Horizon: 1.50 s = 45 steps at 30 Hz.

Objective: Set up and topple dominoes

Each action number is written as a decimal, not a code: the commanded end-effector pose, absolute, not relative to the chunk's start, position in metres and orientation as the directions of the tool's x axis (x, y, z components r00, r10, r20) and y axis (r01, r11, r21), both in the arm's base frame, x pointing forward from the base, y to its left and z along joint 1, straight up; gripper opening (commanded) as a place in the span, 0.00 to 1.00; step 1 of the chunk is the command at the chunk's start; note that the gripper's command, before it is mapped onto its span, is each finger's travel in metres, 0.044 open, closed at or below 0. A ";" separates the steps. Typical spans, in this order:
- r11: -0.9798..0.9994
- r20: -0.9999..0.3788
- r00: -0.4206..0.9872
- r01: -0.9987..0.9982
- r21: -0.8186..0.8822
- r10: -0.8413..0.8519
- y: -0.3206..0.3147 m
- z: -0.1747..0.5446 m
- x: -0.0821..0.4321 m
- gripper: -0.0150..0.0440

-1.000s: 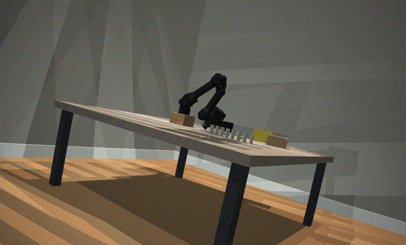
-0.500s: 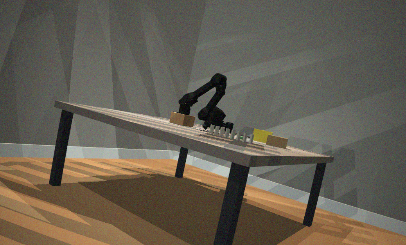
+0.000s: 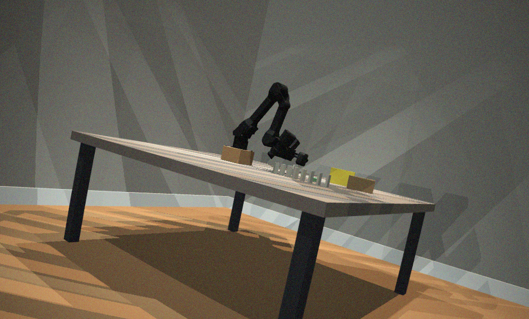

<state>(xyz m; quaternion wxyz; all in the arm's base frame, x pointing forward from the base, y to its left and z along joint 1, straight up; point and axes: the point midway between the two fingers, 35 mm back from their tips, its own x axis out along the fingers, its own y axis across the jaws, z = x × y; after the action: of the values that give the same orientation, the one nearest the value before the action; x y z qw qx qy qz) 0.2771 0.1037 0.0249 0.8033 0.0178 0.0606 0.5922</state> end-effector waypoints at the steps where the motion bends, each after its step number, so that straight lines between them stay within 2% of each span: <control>1: 0.405 -0.218 0.347 -0.842 0.356 0.912 0.117 0.015 0.313 1.00; 4: 0.514 -0.372 0.360 -0.674 0.531 0.856 0.130 0.006 0.335 1.00; 7: 0.631 -0.535 0.337 -0.464 0.621 0.775 0.141 0.002 0.345 1.00; 9: 0.704 -0.615 0.342 -0.354 0.616 0.710 0.149 0.008 0.354 1.00; 18: 0.846 -0.799 0.292 -0.081 0.527 0.526 0.158 0.023 0.350 1.00; 32: 0.950 -0.974 0.142 0.235 0.204 0.174 0.145 0.059 0.305 1.00; 45: 0.953 -1.000 0.028 0.304 0.021 0.013 0.128 0.076 0.271 1.00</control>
<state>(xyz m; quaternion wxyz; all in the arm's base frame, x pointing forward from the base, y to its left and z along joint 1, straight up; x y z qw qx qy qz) 0.3128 0.1500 0.0362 0.7333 0.1743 0.6550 0.0542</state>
